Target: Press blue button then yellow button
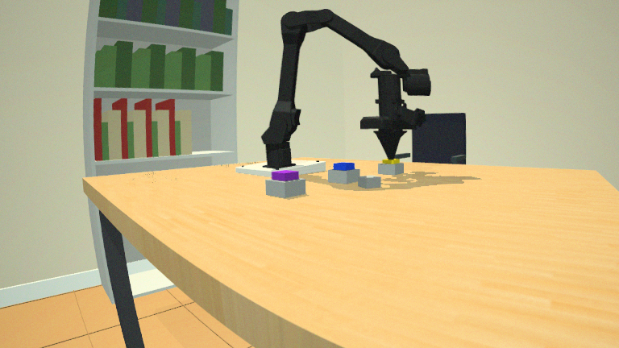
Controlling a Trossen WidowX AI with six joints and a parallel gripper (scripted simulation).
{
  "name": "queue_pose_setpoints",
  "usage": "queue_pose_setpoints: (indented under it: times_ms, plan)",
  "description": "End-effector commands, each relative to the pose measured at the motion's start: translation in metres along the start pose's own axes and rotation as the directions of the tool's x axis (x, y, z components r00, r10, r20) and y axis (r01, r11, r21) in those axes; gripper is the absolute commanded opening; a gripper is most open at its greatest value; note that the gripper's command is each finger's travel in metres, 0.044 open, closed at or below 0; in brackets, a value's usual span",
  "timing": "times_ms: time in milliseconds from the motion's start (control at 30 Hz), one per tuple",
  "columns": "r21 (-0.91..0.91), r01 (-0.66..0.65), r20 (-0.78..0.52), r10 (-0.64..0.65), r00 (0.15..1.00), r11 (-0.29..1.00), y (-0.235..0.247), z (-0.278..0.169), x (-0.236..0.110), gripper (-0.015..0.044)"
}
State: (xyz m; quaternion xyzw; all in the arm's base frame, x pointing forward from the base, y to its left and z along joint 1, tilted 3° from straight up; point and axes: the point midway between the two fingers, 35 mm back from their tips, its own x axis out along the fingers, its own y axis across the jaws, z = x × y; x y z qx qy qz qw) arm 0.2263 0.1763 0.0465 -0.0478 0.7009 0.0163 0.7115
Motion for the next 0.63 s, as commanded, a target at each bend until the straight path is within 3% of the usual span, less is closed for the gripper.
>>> queue_pose_setpoints:
  times_ms: [0, 133, 400, 567, 600]
  plan:
    - [-0.002, -0.003, 0.001, 0.003, 1.0, 1.0, 0.0, 0.0, -0.026, 0.002]
    - [-0.002, -0.002, 0.0, 0.002, 1.0, 1.0, 0.0, -0.001, -0.029, 0.002]
    - [-0.003, -0.008, 0.001, 0.008, 1.0, 1.0, 0.046, 0.002, -0.086, 0.023]
    - [-0.002, -0.007, -0.001, 0.007, 1.0, 1.0, 0.05, 0.001, -0.091, 0.0361]
    - [-0.002, -0.007, -0.001, 0.007, 1.0, 1.0, 0.05, 0.001, -0.091, 0.0361]
